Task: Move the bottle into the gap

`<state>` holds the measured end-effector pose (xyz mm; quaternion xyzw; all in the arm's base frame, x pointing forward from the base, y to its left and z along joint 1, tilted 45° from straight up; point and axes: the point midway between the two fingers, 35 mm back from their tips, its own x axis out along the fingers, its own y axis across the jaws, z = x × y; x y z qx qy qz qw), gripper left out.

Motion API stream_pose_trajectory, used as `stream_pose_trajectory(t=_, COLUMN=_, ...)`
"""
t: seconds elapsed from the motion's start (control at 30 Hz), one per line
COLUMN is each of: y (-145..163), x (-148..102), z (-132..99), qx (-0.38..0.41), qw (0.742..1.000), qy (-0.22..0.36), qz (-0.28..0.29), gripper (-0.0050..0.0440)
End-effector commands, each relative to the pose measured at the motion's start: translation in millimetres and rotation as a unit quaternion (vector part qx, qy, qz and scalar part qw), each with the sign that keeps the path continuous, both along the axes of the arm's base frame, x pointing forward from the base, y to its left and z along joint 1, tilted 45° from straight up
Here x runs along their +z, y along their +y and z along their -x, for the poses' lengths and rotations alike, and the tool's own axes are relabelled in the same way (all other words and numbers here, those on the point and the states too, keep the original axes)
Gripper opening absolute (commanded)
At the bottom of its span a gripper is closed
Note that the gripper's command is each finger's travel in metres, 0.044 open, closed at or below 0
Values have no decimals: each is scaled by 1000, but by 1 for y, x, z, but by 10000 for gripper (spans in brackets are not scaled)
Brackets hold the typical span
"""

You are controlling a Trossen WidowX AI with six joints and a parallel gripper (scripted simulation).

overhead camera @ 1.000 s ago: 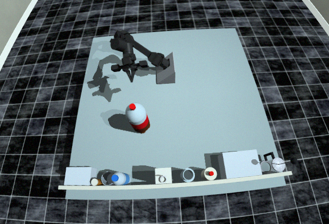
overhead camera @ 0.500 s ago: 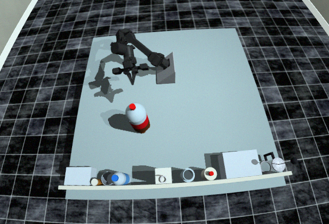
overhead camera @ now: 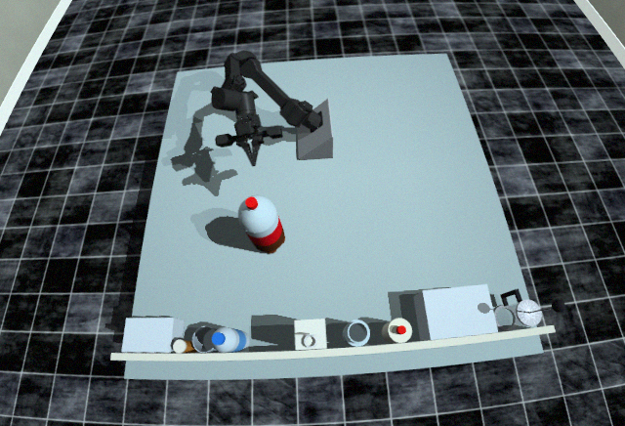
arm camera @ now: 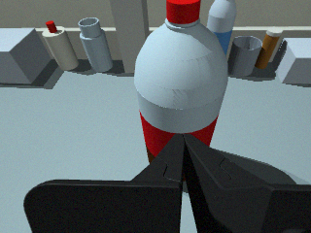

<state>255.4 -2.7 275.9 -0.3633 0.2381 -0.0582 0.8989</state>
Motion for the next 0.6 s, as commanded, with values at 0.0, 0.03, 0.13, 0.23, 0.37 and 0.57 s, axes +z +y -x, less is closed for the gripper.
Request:
stream_pose_trajectory(t=0.0, y=-5, x=-3, z=0, qx=3, qw=1000, qy=-2, qz=-1, gripper=-50)
stream_pose_trajectory(t=0.03, y=-6, x=-4, z=0, qx=3, qw=1000, qy=-2, qz=-1, gripper=-50)
stream_pose_trajectory(t=0.13, y=-9, x=-7, z=0, qx=3, qw=1000, qy=-3, qz=-1, gripper=-50)
stream_pose_trajectory(t=0.23, y=-13, x=-11, z=0, qx=3, qw=1000, qy=-3, qz=-1, gripper=-50)
stream_pose_trajectory(t=0.37, y=-15, x=-13, z=0, qx=3, qw=1000, qy=-3, qz=-2, gripper=-50)
stream_pose_trajectory(t=0.57, y=-22, x=-20, z=0, qx=4, qw=1000, qy=-5, qz=-2, gripper=-50)
